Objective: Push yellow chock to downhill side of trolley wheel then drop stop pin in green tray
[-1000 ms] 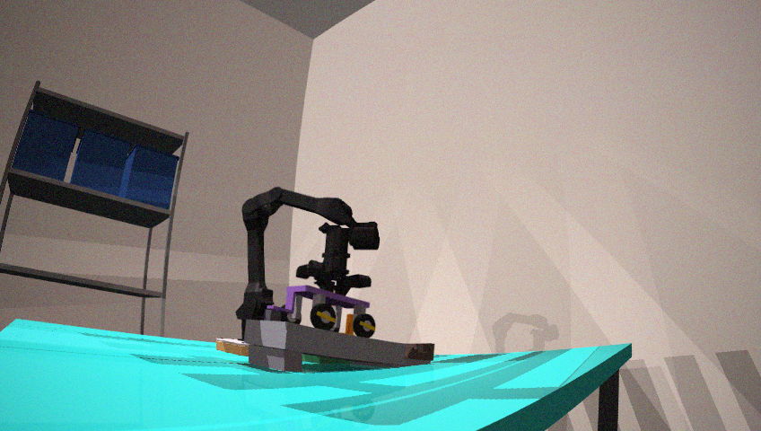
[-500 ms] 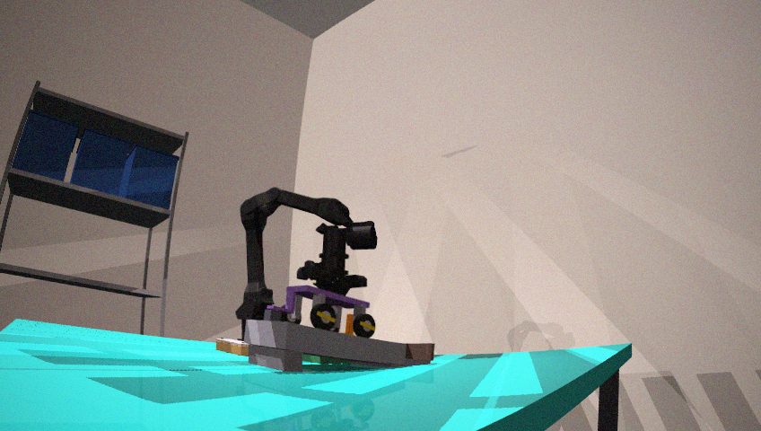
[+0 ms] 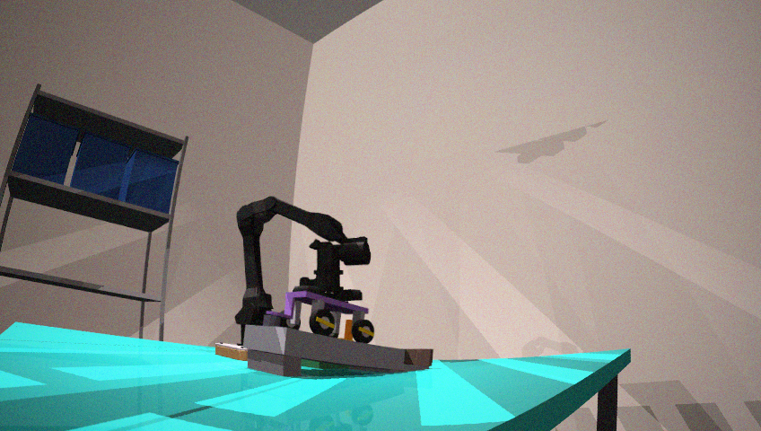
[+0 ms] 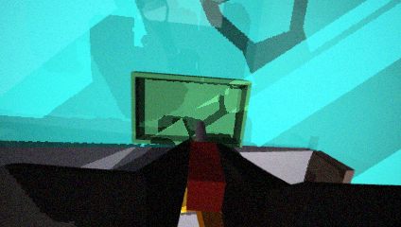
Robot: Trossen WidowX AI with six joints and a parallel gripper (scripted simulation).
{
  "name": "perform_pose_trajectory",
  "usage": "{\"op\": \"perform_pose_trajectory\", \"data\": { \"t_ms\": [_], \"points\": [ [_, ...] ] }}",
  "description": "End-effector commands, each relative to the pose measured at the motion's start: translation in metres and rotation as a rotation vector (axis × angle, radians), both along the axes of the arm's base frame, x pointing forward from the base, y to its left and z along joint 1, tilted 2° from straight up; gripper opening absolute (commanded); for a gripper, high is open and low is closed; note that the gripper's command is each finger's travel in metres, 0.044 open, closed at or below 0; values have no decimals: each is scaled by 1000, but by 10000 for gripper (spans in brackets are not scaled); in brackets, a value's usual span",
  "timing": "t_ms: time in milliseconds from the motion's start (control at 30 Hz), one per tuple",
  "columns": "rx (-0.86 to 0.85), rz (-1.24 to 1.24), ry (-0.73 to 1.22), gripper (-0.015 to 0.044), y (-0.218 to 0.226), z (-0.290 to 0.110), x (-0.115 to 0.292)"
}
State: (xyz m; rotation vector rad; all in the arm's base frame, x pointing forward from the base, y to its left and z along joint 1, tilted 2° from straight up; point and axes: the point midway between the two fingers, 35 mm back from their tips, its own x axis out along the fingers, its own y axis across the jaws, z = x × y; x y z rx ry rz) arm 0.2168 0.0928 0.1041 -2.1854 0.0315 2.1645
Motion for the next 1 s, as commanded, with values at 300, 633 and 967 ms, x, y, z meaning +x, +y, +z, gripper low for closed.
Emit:
{"op": "perform_pose_trajectory", "data": {
  "t_ms": [300,633,967],
  "points": [
    [114,6,-21,0,17,-39,1],
    [115,6,-21,53,25,-52,2],
    [115,6,-21,190,18,-53,2]
  ]
}}
